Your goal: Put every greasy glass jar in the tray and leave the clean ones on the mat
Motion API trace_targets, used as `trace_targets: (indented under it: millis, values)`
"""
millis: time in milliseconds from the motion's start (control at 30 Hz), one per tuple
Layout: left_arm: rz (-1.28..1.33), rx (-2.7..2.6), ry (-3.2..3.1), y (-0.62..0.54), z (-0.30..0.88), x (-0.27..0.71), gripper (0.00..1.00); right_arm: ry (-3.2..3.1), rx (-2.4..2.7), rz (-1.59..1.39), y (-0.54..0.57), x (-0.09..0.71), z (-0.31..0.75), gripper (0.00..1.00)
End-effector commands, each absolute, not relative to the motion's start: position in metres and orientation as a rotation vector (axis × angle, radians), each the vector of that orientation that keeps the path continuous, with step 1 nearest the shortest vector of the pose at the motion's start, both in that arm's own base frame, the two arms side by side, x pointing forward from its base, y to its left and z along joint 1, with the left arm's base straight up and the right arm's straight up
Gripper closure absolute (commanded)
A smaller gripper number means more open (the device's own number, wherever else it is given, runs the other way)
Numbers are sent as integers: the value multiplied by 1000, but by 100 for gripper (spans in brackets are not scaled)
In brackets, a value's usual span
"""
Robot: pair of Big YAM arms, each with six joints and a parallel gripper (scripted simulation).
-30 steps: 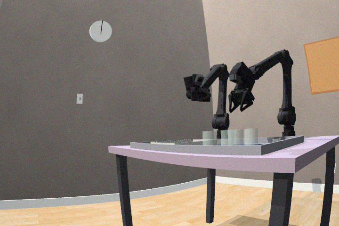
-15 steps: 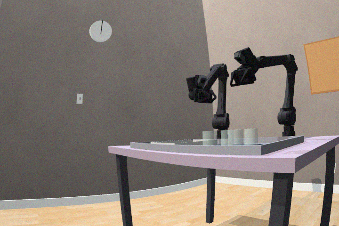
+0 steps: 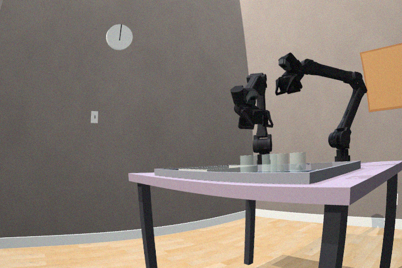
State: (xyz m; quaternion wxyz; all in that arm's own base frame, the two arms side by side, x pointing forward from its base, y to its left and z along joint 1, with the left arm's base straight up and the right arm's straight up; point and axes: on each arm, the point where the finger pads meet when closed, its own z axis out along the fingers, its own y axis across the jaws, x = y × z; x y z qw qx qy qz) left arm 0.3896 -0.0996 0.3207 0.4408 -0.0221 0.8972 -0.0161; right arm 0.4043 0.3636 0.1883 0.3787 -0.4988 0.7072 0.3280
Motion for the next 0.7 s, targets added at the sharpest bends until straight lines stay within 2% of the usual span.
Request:
trace_targets:
  millis: [0, 533, 667]
  values:
    - [-75, -141, 2200, -120, 387, 340, 40, 1879, -1398, 764, 403, 425, 189, 7]
    - [-15, -111, 2180, -84, 421, 230, 40, 2146, -1794, 386, 457, 388, 142, 7]
    - [-8, -104, 2155, -65, 436, 203, 40, 2177, -1987, 210, 469, 365, 132, 7]
